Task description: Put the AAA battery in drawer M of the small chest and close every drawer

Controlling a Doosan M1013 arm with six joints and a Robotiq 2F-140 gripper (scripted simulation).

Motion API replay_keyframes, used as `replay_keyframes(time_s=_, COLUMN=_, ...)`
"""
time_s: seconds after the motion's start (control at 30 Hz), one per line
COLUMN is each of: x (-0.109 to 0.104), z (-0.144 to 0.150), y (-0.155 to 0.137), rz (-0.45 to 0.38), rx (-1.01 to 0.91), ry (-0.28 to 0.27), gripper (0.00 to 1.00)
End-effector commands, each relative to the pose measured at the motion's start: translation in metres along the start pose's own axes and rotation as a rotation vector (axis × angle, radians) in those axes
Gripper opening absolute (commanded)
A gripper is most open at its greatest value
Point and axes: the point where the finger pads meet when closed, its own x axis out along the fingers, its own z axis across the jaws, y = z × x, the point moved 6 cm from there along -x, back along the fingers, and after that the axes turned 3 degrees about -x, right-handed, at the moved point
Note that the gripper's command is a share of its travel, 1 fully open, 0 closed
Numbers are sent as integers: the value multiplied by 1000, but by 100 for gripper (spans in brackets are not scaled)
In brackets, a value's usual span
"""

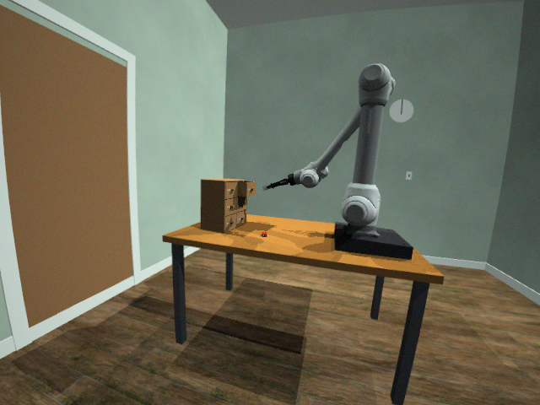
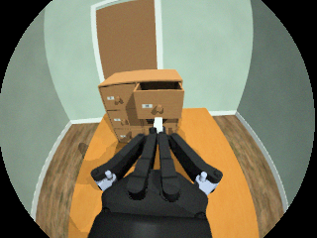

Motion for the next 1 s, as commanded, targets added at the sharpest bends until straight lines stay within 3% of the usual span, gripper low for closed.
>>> replay_keyframes(time_s=0.0, x=10, z=0, y=1, rz=0, rx=0, ry=0, gripper=0)
replay_keyframes(time_s=0.37, x=30, z=0, y=2, rz=0, rx=0, ry=0, gripper=0)
replay_keyframes(time_s=0.97, x=32, z=0, y=2, rz=0, rx=0, ry=0, gripper=0)
